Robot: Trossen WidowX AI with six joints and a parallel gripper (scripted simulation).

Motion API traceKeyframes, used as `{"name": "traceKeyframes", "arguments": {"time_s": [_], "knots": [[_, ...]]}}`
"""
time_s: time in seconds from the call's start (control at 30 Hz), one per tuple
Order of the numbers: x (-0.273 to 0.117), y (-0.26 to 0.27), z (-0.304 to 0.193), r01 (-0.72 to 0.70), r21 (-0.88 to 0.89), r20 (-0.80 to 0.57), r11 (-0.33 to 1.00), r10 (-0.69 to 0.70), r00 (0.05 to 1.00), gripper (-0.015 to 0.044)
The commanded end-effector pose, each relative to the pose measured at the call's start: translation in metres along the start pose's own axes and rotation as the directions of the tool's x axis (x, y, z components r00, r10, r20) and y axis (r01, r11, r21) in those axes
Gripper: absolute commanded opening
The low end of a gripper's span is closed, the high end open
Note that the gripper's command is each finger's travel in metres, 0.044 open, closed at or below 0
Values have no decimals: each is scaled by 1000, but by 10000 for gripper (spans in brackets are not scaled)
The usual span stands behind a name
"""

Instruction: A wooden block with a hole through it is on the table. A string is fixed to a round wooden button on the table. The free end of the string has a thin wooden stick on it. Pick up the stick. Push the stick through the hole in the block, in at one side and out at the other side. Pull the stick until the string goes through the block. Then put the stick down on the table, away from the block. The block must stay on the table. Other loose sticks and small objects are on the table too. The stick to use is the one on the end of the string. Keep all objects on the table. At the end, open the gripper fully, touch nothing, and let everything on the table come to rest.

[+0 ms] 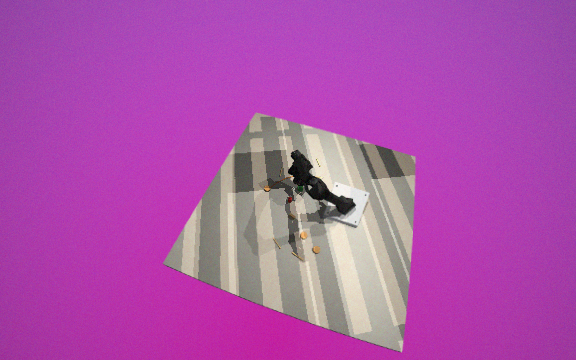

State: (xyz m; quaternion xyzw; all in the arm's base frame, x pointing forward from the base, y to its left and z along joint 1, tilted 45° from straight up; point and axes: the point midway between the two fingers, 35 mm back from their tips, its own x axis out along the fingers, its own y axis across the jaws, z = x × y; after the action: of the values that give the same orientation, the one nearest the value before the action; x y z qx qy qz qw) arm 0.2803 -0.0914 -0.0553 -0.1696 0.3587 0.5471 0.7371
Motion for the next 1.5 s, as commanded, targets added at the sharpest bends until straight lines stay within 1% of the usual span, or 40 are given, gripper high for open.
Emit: {"name": "traceKeyframes", "arguments": {"time_s": [0.0, 0.03, 0.33, 0.37, 1.0, 1.3, 1.33, 1.37, 1.47], "knots": [[0, 0, 0, 0, 0, 0, 1000, 0, 1000, 244], [0, 0, 0, 0, 0, 0, 1000, 0, 1000, 244], [0, 0, 0, 0, 0, 0, 1000, 0, 1000, 8], [0, 0, 0, 0, 0, 0, 1000, 0, 1000, 0], [0, 0, 0, 0, 0, 0, 1000, 0, 1000, 0], [0, 0, 0, 0, 0, 0, 1000, 0, 1000, 236], [0, 0, 0, 0, 0, 0, 1000, 0, 1000, 244], [0, 0, 0, 0, 0, 0, 1000, 0, 1000, 244], [0, 0, 0, 0, 0, 0, 1000, 0, 1000, 165]]}}
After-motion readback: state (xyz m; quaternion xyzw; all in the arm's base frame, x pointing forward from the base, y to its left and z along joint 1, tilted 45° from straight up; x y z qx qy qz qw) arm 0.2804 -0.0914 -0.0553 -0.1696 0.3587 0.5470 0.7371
